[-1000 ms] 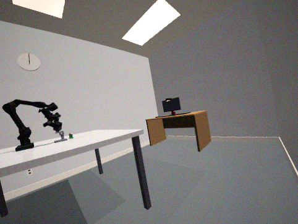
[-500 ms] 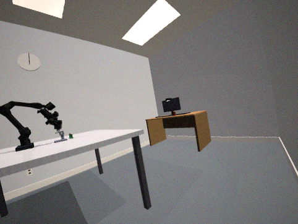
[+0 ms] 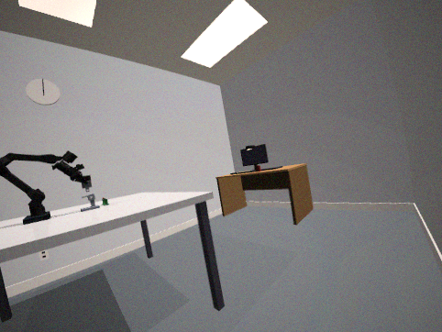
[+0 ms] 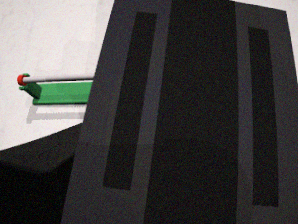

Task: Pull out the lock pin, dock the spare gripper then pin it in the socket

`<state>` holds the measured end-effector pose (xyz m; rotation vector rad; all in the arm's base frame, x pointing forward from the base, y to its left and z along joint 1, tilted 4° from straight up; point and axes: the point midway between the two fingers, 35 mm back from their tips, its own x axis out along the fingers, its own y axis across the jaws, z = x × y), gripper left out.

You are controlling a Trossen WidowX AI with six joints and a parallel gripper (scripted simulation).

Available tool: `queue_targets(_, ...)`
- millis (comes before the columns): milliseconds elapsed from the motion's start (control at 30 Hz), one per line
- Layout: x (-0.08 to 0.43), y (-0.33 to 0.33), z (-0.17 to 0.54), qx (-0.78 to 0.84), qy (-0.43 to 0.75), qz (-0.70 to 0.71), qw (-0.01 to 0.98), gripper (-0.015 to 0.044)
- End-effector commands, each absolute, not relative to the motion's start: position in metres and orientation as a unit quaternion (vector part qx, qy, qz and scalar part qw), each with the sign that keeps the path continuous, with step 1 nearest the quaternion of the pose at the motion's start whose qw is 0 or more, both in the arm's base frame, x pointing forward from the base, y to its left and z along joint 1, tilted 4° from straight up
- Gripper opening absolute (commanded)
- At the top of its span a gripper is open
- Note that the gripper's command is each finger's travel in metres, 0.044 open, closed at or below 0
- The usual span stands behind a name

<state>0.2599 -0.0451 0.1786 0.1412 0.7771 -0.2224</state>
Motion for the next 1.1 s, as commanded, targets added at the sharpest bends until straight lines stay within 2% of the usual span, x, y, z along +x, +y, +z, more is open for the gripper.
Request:
queue_targets(0,0.261,-0.039,0.186,0.031,0.355,-0.095,0.929,0.0000)
queue_targets(200,0.261,-0.030,0.191,-0.011,0.332,-0.078,0.940,0.0000)
queue_targets(1067,0.266,-0.034,0.160,-0.013,0.335,-0.079,0.939,0.0000)
